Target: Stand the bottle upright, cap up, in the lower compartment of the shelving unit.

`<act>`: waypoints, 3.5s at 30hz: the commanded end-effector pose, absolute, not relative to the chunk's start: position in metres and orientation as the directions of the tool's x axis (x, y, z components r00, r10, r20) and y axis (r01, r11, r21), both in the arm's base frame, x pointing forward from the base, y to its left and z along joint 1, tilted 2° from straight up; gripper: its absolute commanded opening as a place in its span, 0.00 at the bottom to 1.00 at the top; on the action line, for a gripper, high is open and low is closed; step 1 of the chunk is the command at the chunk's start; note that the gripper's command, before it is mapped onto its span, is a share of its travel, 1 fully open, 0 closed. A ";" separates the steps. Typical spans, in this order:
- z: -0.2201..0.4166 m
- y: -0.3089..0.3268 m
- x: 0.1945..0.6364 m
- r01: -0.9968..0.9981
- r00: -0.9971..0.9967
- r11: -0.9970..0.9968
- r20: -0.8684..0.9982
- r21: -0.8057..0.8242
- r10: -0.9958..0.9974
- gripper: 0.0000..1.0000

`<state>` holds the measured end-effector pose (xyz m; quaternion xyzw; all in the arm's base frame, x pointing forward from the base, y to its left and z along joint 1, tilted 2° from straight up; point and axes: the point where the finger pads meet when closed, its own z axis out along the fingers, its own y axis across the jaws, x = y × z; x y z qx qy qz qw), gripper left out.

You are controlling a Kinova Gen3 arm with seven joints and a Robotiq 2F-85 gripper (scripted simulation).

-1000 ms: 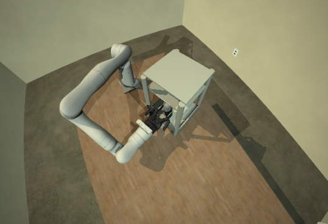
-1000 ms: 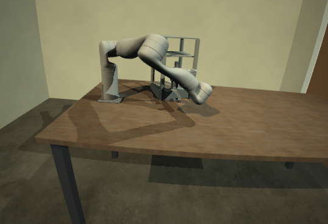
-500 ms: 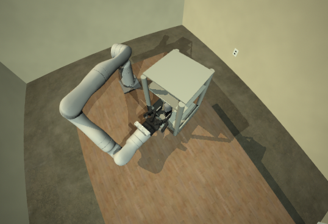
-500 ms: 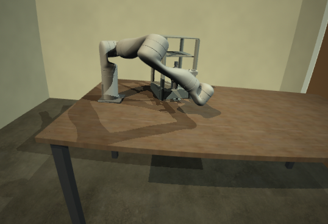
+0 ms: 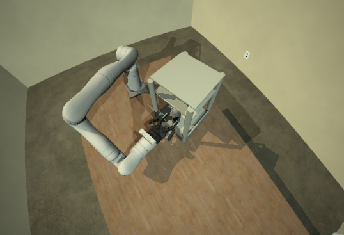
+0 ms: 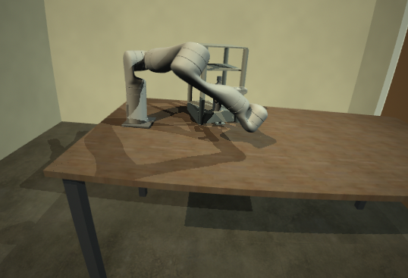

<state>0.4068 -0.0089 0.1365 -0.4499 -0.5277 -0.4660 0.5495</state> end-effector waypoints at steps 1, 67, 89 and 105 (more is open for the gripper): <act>0.135 -0.013 0.407 0.987 0.013 0.159 0.999 -0.007 -0.035 0.63; 0.133 -0.083 0.419 0.987 0.011 0.159 0.999 -0.006 -0.035 0.63; 0.133 -0.098 0.421 0.987 0.011 0.159 0.999 -0.005 -0.035 0.63; 0.148 -0.098 0.421 0.987 0.011 0.159 0.999 -0.005 -0.035 0.63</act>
